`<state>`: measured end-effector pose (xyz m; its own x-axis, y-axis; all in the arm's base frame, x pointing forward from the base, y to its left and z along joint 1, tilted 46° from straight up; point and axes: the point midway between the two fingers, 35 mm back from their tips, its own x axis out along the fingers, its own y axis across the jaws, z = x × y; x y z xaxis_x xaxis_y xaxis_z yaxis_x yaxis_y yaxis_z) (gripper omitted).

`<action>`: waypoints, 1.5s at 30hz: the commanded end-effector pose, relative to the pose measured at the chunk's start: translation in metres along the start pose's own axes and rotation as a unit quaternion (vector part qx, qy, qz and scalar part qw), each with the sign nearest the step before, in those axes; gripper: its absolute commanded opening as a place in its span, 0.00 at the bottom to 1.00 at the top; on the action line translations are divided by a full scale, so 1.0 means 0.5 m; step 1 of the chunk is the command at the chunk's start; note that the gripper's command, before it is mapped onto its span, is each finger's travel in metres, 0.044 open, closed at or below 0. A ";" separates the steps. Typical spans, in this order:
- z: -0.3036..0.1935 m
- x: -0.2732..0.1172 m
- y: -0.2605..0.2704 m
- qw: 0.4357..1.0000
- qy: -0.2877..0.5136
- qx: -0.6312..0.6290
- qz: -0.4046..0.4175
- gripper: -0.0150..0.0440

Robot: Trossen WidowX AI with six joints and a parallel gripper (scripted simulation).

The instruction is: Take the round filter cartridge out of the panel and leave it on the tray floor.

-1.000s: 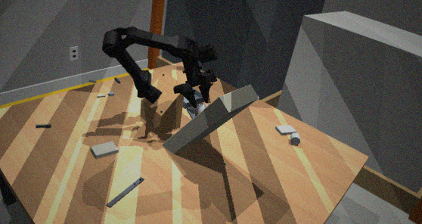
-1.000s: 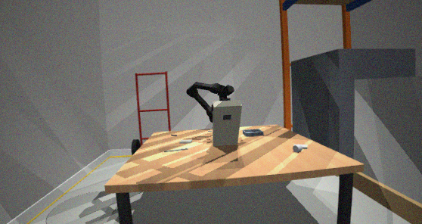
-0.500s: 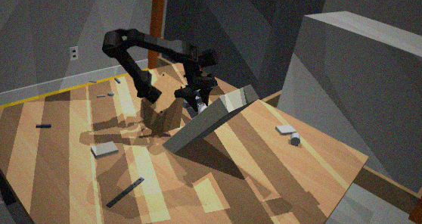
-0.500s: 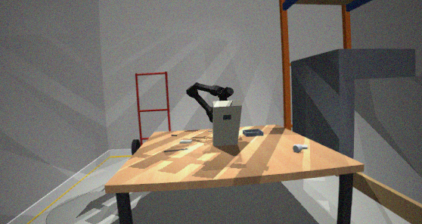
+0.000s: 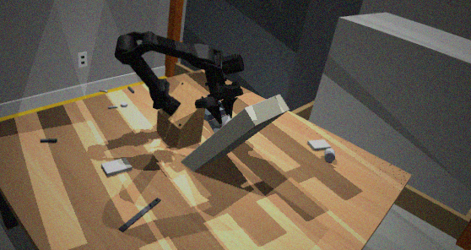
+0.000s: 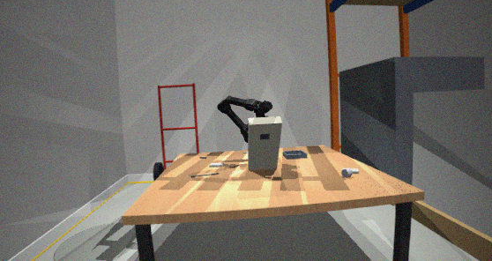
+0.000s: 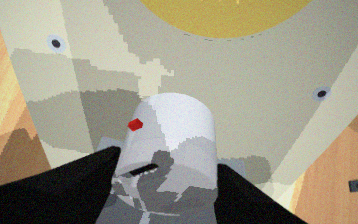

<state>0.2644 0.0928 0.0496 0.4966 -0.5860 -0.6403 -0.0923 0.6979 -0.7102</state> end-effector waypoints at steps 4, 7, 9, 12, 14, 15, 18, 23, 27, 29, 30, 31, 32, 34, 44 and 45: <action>0.036 -0.017 0.002 1.000 -0.002 0.003 0.001 0.25; 0.041 -0.041 0.005 1.000 -0.001 0.003 0.003 0.25; 0.044 -0.062 0.007 1.000 -0.001 0.003 0.004 0.25; 0.047 -0.094 0.009 1.000 -0.001 0.002 0.005 0.25; 0.048 -0.116 0.009 1.000 0.000 0.002 0.006 0.25; 0.048 -0.127 0.008 1.000 0.000 0.002 0.005 0.25; 0.048 -0.161 0.006 1.000 0.000 0.002 0.004 0.25; 0.047 -0.198 0.004 1.000 -0.001 0.002 0.002 0.25; 0.050 -0.193 0.036 1.000 -0.001 0.002 0.003 0.25; 0.052 -0.190 0.056 1.000 -0.001 0.003 0.003 0.25; 0.052 -0.189 0.066 1.000 -0.001 0.003 0.003 0.25; 0.053 -0.187 0.076 1.000 -0.001 0.003 0.003 0.25; 0.053 -0.186 0.087 1.000 -0.001 0.003 0.004 0.25; 0.053 -0.182 0.107 1.000 -0.001 0.003 0.004 0.25; 0.048 -0.171 0.158 1.000 -0.001 -0.002 0.005 0.25; 0.043 -0.173 0.165 1.000 0.001 -0.011 0.010 0.25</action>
<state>0.2348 0.2091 0.0529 0.4956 -0.5801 -0.6464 -0.0971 0.7026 -0.7049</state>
